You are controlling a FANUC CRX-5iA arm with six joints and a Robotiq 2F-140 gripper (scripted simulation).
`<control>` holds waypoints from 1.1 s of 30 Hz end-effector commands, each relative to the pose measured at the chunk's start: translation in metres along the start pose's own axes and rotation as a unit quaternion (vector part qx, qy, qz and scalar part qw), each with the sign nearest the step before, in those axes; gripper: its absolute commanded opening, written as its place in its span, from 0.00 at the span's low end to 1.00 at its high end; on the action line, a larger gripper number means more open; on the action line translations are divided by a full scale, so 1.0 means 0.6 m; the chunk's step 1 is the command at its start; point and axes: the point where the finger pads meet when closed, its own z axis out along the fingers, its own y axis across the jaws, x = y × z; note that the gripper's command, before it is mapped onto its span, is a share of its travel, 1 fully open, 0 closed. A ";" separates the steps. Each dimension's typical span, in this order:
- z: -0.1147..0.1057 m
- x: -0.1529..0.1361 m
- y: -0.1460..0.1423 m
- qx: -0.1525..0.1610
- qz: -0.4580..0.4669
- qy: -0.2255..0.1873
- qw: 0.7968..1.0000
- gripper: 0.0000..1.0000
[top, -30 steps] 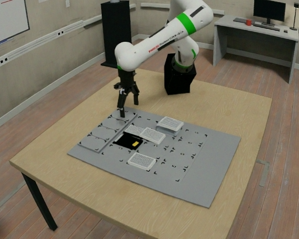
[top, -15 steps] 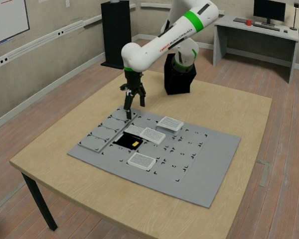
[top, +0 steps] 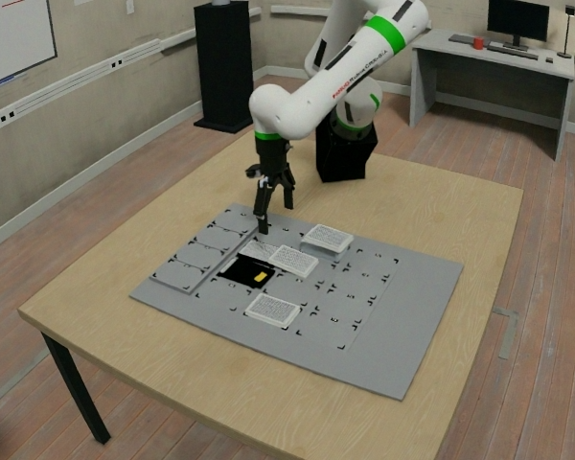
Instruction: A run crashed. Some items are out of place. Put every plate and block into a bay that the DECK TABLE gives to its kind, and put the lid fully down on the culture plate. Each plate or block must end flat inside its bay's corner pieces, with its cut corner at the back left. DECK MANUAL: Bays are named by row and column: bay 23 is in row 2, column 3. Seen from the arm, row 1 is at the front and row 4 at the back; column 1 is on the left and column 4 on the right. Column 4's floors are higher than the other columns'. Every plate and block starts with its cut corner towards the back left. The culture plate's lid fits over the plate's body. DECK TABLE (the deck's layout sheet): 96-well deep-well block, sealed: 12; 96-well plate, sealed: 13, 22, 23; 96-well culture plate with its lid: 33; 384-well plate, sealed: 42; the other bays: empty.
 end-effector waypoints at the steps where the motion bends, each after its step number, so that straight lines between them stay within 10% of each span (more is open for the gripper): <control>1: -0.001 -0.020 -0.001 0.000 0.000 0.001 1.000 1.00; 33: -0.001 -0.114 -0.001 0.000 0.000 0.001 1.000 1.00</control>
